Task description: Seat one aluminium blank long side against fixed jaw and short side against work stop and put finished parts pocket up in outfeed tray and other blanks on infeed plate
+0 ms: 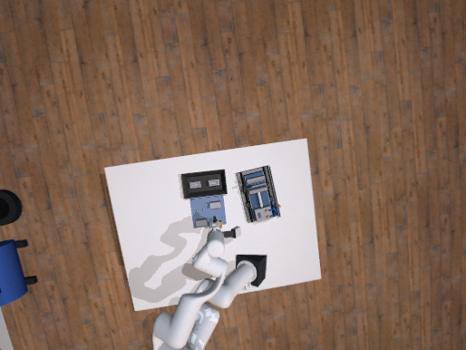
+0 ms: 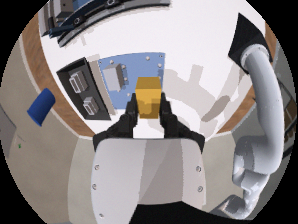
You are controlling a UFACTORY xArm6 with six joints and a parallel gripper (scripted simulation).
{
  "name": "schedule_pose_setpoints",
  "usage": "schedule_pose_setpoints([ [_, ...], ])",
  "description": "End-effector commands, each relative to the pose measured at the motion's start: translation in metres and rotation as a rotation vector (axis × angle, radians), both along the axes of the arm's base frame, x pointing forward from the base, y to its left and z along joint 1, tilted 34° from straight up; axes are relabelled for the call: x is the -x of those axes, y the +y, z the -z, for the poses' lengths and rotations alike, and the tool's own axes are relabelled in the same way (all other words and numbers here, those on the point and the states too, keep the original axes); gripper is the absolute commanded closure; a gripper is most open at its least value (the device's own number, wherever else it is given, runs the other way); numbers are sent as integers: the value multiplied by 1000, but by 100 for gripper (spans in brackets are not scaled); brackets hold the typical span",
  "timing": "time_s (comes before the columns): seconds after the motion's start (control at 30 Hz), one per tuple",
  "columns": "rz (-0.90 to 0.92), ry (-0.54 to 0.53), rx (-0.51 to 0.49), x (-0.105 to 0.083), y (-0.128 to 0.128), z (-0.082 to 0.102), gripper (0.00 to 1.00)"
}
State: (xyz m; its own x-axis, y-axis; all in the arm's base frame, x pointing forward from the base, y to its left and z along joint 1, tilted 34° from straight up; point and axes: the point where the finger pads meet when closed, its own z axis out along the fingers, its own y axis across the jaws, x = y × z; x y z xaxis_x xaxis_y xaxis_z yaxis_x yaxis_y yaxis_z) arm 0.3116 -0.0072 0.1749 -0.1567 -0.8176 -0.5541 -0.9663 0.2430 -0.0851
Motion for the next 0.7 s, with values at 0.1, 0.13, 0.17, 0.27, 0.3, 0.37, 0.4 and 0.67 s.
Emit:
schedule_pose_setpoints([
  [0.1, 1, -3, 1, -4, 7, 11, 100],
  [0.13, 1, -3, 1, -4, 8, 13, 100],
  [0.17, 1, -3, 1, -5, 9, 15, 100],
  [0.27, 1, -3, 1, -6, 13, 20, 100],
  [0.3, 1, -3, 1, -7, 14, 22, 100],
  [0.37, 1, -3, 1, -7, 15, 23, 100],
  [0.4, 1, -3, 1, -7, 15, 23, 100],
  [0.67, 1, -3, 1, -10, 23, 37, 100],
])
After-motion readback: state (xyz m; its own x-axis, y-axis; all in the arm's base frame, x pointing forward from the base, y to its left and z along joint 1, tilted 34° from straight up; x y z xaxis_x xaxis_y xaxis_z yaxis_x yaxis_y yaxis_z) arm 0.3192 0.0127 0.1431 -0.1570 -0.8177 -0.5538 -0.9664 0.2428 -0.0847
